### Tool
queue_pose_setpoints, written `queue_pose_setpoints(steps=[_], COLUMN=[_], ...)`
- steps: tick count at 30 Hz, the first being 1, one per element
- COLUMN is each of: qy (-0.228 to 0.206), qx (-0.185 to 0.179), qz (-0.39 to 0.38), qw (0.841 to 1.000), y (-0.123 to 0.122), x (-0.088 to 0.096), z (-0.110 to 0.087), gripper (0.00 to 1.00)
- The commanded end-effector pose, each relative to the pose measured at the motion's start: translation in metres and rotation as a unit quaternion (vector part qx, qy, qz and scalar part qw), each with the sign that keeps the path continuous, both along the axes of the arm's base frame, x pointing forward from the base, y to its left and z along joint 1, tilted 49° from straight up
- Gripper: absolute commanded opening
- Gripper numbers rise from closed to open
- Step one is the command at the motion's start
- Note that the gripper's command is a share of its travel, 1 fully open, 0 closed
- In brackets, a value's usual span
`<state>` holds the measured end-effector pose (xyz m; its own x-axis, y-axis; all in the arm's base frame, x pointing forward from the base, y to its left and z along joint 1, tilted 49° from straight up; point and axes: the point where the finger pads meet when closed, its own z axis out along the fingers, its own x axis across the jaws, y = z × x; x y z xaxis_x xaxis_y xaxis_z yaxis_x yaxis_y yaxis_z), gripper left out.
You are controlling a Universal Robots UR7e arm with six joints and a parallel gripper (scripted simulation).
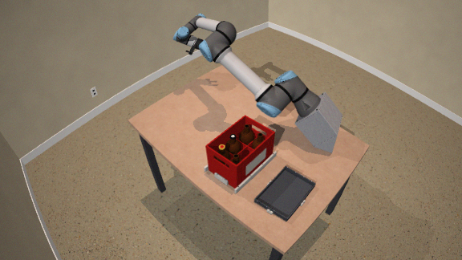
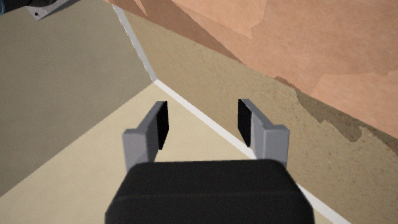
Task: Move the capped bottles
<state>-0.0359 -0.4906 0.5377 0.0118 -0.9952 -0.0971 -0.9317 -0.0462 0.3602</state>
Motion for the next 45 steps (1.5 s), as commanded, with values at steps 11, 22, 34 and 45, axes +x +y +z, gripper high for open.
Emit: queue_pose_setpoints(steps=[11,22,34,45], qy=[0.000,0.000,0.000,0.000], qx=[-0.001,-0.001,-0.001,-0.001], qz=[0.000,0.000,0.000,0.000], qw=[1.000,1.000,1.000,1.000], y=[0.000,0.012,0.035,0.054], x=[0.000,-0.005,-0.016,-0.025], z=[0.001,0.012,0.033,0.052], gripper=[1.00,1.00,1.00,1.00])
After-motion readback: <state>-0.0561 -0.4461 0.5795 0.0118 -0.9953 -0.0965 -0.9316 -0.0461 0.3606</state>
